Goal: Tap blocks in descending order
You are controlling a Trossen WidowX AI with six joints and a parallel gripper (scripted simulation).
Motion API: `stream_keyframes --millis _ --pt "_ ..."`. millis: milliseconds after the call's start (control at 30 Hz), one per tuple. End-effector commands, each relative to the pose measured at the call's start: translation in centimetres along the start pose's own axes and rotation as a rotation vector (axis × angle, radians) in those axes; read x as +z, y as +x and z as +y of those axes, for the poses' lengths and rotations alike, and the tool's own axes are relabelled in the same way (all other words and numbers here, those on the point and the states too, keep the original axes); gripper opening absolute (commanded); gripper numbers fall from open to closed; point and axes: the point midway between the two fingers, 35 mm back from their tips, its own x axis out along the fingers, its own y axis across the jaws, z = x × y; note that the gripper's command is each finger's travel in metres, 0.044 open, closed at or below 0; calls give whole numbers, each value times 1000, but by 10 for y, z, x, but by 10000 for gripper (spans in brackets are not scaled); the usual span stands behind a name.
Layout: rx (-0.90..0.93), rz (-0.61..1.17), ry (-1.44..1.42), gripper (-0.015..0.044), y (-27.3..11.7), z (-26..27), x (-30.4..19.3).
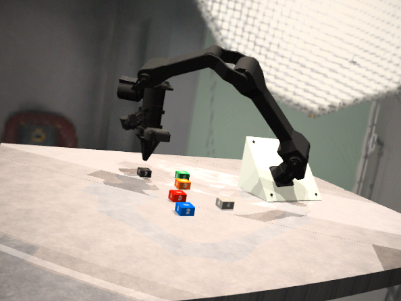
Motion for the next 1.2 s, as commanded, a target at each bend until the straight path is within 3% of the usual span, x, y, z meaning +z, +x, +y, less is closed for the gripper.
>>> stream_keyframes --millis 0,267,433,833,1033,1167 --pt "-3 6 -5 20 -11 0 0" --pt "-5 7 -4 20 -85 0 0" --pt "-6 7 -3 20 -86 0 -6" --pt "-5 12 1 20 -86 20 -108" --pt "-5 12 2 20 -85 22 -114" --pt "-5 11 1 20 -44 21 -111"
